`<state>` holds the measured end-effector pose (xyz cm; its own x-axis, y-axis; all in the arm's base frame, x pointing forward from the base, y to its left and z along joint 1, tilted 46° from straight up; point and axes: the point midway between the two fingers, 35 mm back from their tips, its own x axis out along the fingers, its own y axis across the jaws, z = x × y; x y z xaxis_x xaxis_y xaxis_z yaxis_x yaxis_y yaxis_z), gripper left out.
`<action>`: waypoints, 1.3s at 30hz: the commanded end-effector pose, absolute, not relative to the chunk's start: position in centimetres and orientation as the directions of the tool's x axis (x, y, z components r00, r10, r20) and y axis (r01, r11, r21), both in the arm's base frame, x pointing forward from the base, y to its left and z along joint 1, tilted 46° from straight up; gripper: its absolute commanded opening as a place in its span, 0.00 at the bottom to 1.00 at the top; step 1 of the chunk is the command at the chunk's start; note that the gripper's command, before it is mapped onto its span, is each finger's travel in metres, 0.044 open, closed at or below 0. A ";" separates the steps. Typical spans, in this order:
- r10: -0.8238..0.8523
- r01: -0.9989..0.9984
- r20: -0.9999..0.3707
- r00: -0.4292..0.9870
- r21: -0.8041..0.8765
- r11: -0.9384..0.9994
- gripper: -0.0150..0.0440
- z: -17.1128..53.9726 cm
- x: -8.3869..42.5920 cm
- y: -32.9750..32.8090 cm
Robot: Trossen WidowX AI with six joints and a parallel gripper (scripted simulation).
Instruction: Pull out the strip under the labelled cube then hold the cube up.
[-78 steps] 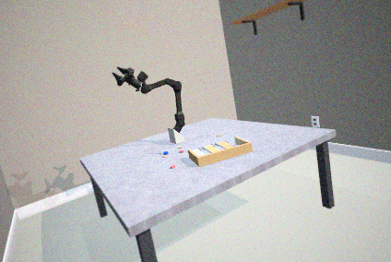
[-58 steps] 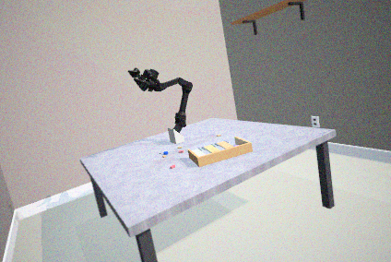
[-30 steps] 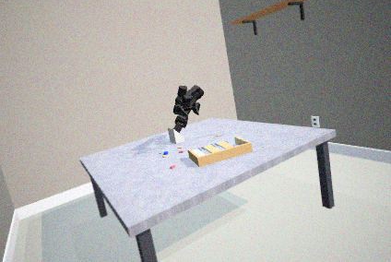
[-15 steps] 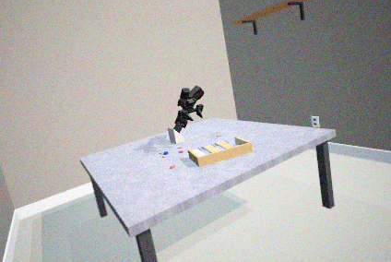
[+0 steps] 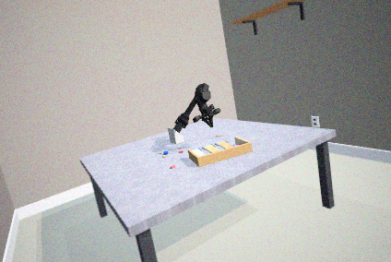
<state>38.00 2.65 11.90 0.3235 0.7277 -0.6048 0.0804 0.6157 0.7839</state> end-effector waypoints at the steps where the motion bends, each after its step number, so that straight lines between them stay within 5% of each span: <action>1: 0.739 0.139 -0.665 0.107 0.746 0.652 0.25 12.3 38.2 7.3; 7: 0.720 0.166 -0.692 -0.052 0.705 0.690 0.25 12.7 38.0 10.5; 39: 0.720 0.166 -0.693 -0.051 0.705 0.690 0.25 9.6 38.0 13.5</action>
